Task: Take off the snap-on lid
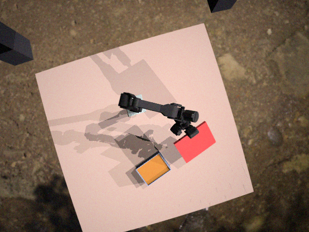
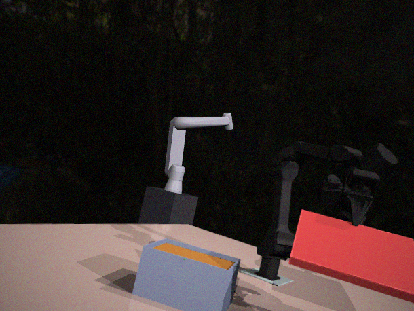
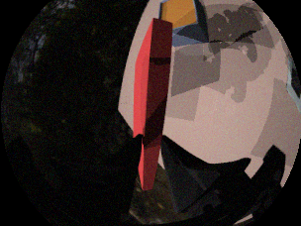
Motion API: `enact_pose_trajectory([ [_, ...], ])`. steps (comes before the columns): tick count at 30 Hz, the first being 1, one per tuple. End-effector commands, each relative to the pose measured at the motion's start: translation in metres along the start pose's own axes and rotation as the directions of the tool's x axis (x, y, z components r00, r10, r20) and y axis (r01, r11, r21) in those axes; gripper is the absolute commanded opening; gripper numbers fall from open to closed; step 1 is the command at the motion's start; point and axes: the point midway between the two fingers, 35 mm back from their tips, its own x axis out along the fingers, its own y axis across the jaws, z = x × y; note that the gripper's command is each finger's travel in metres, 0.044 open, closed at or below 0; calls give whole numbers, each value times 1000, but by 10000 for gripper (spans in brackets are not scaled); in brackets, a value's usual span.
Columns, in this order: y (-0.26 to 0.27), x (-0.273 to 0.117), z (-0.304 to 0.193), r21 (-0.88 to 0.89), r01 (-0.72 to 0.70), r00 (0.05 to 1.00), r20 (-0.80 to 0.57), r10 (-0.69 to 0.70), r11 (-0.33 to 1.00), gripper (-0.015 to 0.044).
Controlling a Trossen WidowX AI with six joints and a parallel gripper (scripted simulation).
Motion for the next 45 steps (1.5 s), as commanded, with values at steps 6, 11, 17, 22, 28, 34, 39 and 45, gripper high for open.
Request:
enact_pose_trajectory([
  [6, -7, 5, 3, 9, -10, 1000, 3, 10, 1000, 0],
  [11, -10, 8, 3, 9, -10, 1000, 3, 10, 1000, 0],
  [17, -13, 11, 3, 9, -10, 1000, 3, 10, 1000, 0],
  [22, -16, 14, 3, 9, -10, 1000, 3, 10, 1000, 0],
  [28, -20, 17, 3, 9, -10, 1000, 3, 10, 1000, 0],
  [34, -24, 20, 3, 9, -10, 1000, 3, 10, 1000, 0],
  [39, -27, 23, 3, 9, -10, 1000, 3, 10, 1000, 0],
  [45, -30, 26, 3, 9, -10, 1000, 3, 10, 1000, 0],
])
